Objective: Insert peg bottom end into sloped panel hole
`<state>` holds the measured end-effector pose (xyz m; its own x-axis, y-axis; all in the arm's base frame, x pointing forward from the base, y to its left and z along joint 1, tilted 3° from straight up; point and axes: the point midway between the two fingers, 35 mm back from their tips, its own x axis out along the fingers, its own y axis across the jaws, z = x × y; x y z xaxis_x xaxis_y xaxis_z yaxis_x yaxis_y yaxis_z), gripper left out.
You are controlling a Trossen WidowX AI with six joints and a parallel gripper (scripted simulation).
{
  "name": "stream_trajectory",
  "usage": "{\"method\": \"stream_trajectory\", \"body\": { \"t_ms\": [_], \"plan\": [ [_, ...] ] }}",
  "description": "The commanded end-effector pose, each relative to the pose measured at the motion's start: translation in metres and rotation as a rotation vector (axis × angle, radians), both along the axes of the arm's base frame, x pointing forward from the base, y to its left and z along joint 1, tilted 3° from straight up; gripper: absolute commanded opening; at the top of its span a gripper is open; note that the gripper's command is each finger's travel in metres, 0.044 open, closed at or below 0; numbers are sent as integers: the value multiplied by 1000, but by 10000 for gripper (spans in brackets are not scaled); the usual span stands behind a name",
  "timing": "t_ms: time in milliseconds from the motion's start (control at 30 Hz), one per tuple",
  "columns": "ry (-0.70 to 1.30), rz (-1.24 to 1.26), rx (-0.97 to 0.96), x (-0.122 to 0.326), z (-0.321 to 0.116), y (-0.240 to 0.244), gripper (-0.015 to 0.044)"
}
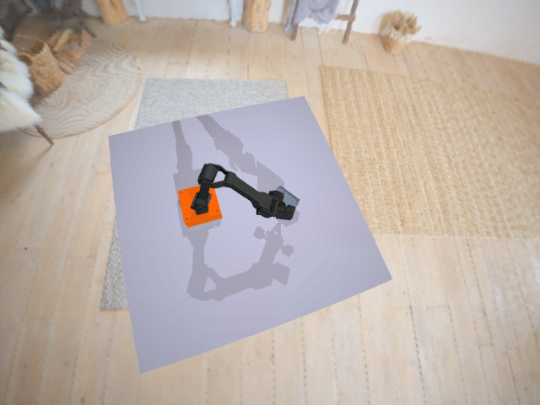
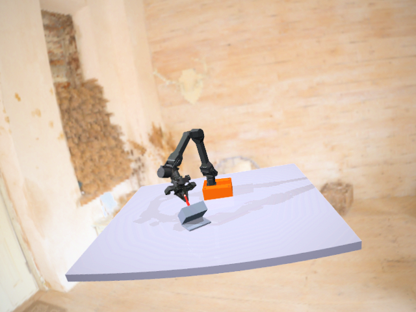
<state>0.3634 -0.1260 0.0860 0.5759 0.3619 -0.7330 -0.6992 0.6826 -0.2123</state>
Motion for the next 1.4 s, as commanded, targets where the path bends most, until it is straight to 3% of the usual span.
{"method": "stream_trajectory", "body": {
  "t_ms": [0, 1367],
  "plan": [
    [9, -4, 3, 0, -3, 0, 0],
    [7, -4, 4, 11, -11, 8, 0]
  ]
}}
